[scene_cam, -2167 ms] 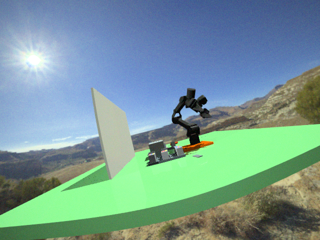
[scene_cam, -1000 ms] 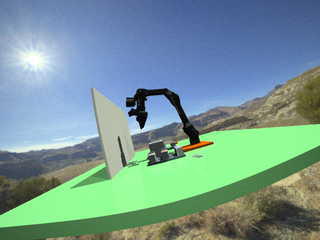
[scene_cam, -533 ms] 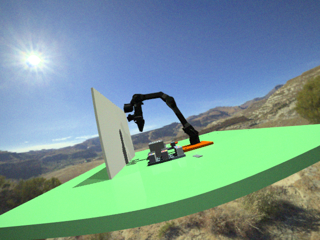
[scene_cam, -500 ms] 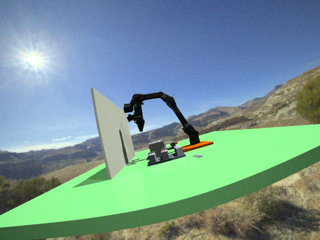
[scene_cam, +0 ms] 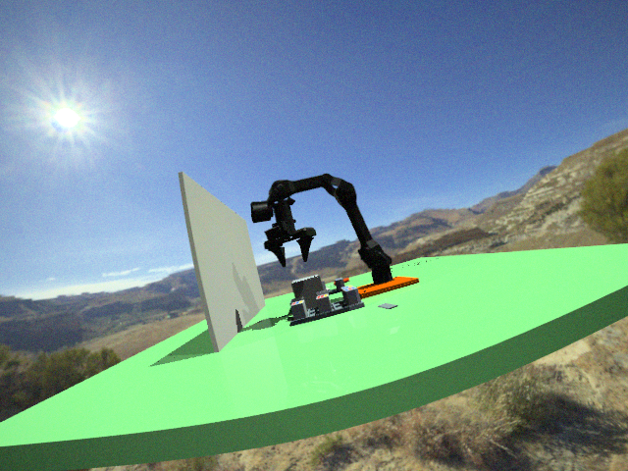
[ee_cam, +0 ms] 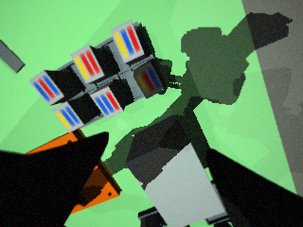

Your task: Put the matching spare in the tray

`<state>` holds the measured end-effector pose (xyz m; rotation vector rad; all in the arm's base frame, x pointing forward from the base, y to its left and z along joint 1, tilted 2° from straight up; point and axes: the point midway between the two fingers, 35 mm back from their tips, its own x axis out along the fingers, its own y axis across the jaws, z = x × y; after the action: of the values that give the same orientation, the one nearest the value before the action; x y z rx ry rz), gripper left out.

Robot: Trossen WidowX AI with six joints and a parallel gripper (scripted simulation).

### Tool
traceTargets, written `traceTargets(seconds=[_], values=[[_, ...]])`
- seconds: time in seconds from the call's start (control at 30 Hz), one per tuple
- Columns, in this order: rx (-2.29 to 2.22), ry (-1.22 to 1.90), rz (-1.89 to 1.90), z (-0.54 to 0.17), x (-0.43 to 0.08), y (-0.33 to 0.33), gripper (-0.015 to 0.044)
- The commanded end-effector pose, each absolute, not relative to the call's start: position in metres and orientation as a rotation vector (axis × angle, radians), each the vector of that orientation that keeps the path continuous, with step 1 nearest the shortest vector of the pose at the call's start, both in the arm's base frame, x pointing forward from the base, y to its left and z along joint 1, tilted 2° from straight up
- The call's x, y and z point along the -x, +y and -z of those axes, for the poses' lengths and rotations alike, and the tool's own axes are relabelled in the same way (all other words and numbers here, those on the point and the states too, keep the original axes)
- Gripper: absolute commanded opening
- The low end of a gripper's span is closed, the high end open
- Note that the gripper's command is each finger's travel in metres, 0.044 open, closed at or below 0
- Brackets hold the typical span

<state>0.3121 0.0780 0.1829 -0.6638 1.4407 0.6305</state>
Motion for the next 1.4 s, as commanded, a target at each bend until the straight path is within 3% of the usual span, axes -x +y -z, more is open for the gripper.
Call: traceTargets(seconds=[0.0, 0.27, 0.47, 1.37], values=[[0.962, 1.337, -0.942, -0.168, -0.274, 0.115, 0.0440], [1.098, 1.279, -1.085, -0.159, -0.256, 0.130, 0.0440], [1.098, 1.278, -1.085, -0.125, -0.257, 0.135, 0.0300], [1.097, 1.278, -1.085, -0.089, -0.259, 0.137, 0.0300]])
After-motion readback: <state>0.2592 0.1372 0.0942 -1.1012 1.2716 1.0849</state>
